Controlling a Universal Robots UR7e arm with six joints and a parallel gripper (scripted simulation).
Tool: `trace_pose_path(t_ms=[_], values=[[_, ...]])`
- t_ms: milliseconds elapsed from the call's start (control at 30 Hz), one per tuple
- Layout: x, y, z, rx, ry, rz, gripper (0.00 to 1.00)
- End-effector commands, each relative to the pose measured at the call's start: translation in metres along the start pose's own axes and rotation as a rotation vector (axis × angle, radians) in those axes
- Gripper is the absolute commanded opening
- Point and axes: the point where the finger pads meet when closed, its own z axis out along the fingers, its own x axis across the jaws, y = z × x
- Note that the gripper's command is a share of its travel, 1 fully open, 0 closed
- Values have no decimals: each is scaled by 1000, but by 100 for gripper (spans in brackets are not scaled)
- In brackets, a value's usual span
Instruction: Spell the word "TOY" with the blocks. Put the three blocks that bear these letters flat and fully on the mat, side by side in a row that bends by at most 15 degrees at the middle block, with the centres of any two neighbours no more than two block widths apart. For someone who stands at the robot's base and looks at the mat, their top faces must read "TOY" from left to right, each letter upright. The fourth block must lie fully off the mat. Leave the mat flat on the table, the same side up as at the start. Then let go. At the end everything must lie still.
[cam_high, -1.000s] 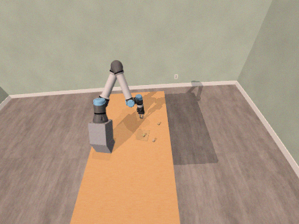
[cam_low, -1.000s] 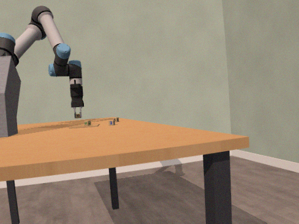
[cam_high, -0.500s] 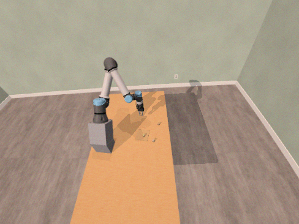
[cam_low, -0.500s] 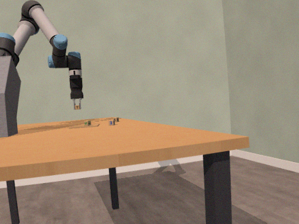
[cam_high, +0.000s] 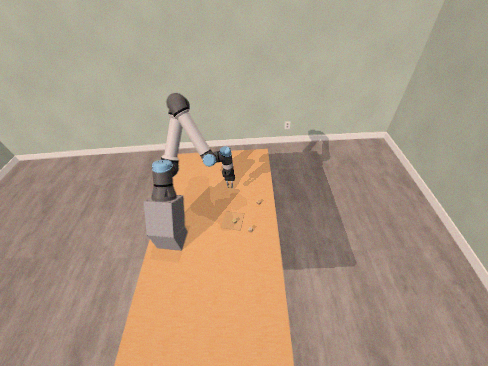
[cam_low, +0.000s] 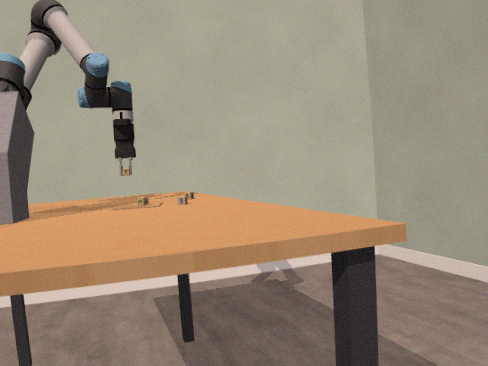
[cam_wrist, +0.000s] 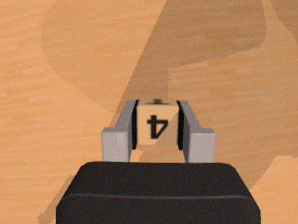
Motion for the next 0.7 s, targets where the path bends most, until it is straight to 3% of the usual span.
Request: trace_pose_path(t_ms=[0,667], values=[[0,0,0,0,-1,0,49],[-3,-2,2,0,-1,-129,49]])
